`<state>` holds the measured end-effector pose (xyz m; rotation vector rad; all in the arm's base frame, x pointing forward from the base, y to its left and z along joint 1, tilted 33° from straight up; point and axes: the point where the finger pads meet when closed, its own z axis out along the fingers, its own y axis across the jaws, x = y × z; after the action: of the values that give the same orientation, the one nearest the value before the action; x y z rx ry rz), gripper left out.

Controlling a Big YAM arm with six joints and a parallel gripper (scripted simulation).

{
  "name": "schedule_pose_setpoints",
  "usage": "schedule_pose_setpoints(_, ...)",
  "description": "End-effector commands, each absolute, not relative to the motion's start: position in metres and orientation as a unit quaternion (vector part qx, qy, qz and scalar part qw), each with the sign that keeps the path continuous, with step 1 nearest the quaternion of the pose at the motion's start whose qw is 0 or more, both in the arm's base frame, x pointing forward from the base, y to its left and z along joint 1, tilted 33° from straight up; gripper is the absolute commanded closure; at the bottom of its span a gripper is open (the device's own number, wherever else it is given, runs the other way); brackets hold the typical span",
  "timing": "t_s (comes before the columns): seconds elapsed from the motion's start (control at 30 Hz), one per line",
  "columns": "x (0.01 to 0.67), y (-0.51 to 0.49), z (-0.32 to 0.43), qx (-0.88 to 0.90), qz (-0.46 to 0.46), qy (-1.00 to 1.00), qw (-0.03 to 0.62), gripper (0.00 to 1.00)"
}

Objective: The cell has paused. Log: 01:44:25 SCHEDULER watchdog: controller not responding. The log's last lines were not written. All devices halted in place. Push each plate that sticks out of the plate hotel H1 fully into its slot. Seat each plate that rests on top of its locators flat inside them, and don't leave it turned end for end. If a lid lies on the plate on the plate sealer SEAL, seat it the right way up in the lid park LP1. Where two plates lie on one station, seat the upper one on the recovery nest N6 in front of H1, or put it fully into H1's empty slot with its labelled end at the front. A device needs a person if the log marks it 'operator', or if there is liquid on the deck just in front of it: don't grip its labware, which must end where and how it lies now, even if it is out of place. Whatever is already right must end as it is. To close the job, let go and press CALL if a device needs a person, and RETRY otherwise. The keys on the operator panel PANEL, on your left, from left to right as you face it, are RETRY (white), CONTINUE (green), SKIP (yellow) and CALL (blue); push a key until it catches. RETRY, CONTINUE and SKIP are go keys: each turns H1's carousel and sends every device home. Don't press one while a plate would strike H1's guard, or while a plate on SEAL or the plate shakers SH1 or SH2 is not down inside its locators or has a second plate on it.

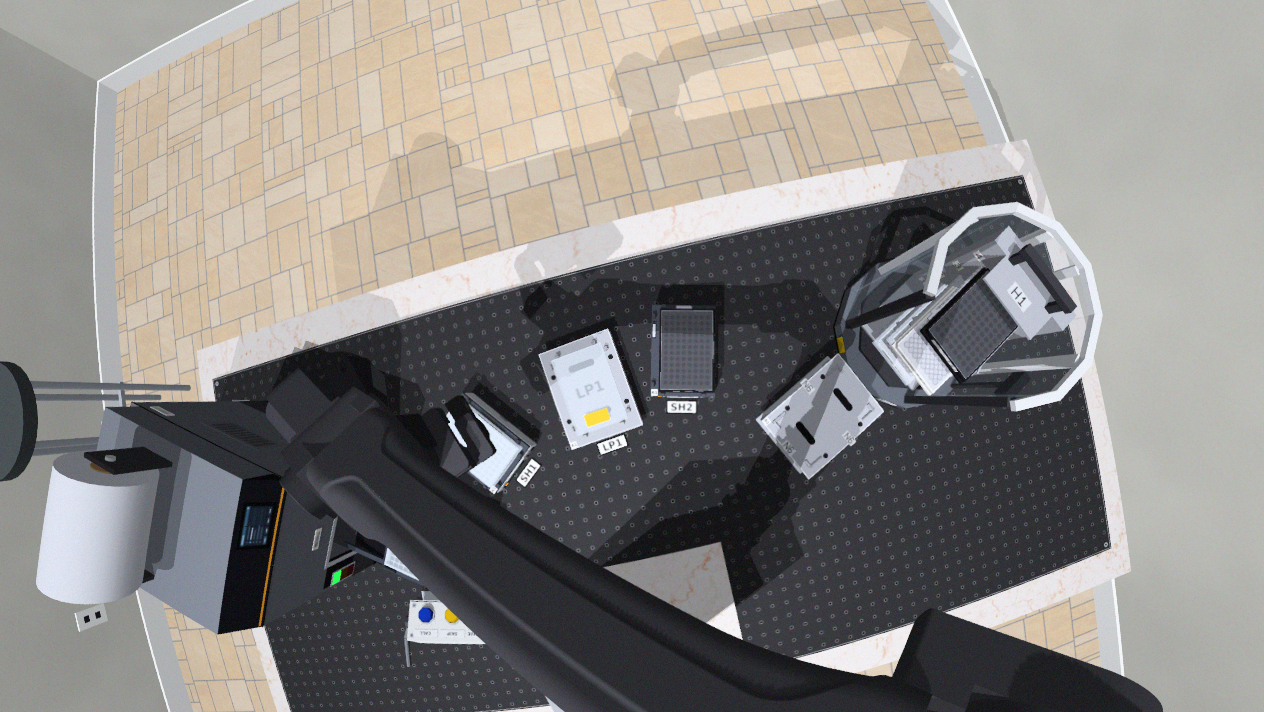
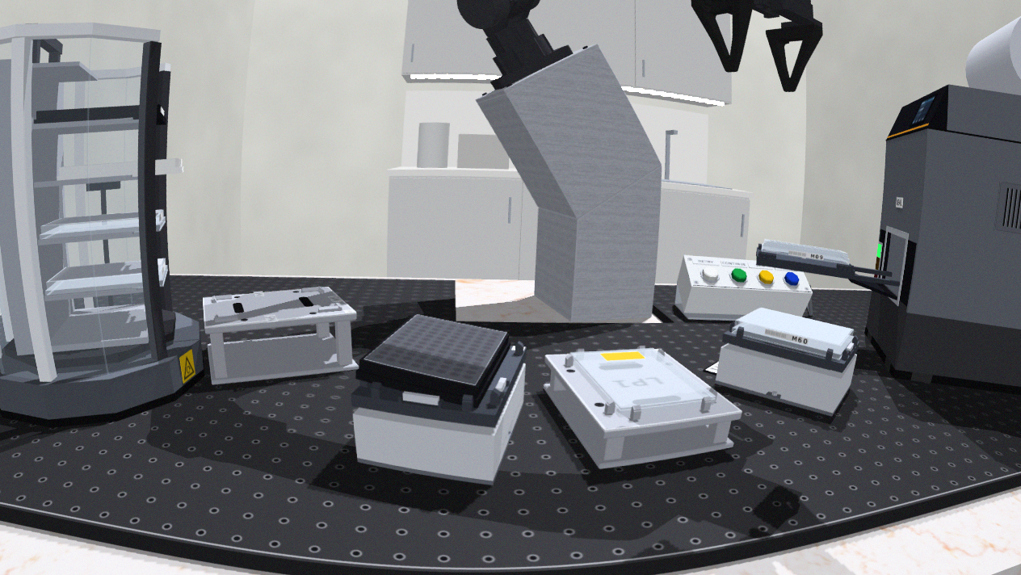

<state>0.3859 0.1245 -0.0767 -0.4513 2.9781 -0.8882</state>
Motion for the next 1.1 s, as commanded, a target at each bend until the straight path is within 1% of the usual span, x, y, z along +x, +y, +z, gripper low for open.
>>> schedule_pose_setpoints(0.0, 0.400, 0.113, -0.061, -0.144, -0.279, 0.949, 0.008, 0.00)
schedule_pose_setpoints(0.2, 0.403, 0.095, -0.053, -0.129, -0.281, 0.951, 0.007, 0.00)
schedule_pose_setpoints(0.63, 0.411, 0.066, -0.032, 0.056, -0.272, 0.958, 0.067, 0.00)
schedule_pose_setpoints(1.07, 0.410, 0.034, -0.014, 0.044, -0.275, 0.959, 0.061, 0.00)
